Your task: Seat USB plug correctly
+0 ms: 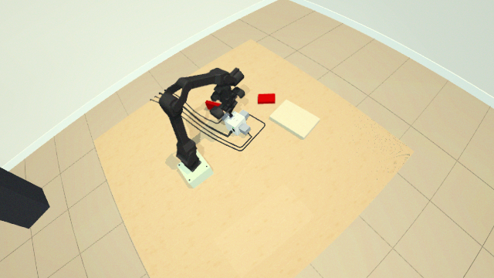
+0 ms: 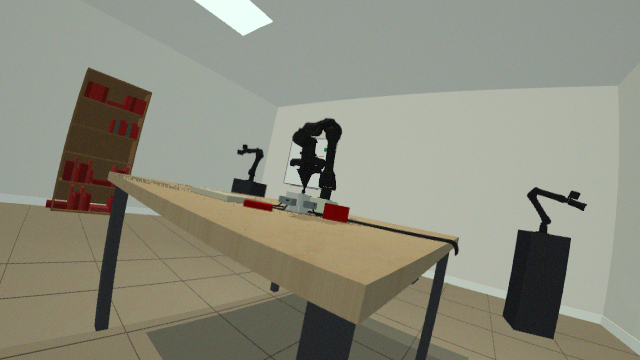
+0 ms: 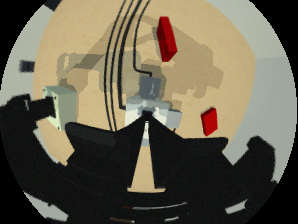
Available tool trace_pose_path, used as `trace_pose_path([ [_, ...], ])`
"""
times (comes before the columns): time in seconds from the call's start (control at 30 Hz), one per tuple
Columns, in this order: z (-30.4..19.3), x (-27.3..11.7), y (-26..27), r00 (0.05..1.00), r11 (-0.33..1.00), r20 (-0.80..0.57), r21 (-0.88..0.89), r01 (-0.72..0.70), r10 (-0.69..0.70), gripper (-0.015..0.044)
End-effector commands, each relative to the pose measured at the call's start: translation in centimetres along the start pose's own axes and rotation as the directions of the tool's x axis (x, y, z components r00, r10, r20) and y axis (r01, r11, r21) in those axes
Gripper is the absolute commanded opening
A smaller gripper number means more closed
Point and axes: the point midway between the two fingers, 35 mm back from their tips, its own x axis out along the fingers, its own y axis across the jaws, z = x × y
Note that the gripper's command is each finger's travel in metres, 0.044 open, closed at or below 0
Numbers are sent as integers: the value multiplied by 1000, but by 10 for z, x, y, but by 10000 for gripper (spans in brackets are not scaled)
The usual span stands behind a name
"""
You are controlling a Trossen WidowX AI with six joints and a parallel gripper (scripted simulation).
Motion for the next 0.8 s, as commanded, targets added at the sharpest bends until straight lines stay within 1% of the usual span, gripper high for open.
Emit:
trace_pose_path([
  [0.0, 1, 1, 0, 1000, 1000, 4, -5, 0, 0, 0],
  [0.77, 0, 4, 0, 1000, 1000, 4, -5, 0, 0, 0],
])
